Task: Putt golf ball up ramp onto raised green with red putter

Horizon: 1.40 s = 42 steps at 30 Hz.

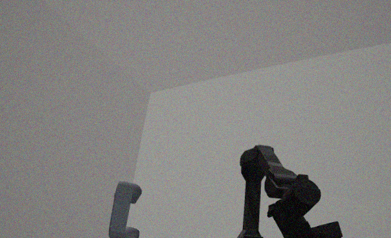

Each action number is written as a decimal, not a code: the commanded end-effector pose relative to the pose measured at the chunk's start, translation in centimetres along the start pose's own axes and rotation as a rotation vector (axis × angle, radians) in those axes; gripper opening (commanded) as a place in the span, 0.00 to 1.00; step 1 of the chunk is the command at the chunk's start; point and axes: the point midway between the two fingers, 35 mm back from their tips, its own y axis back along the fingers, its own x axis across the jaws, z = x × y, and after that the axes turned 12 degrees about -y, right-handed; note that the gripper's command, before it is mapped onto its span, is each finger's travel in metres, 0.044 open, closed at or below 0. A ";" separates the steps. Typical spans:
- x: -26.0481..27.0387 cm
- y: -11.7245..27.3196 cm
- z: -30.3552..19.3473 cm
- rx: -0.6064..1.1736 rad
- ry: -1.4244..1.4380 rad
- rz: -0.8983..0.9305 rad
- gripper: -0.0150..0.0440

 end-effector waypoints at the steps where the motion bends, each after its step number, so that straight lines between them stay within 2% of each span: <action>1: 0.0 0.0 0.0 -0.001 0.000 -0.001 0.82; 12: 0.0 0.0 0.0 -0.001 0.000 -0.001 0.33; 19: 0.0 0.1 0.1 -0.001 0.000 -0.001 0.25; 24: -0.1 1.6 1.1 -0.001 0.000 -0.001 0.25; 37: 0.9 8.3 4.8 0.000 0.000 0.000 0.25; 42: 1.0 8.7 5.0 0.000 0.000 0.000 0.25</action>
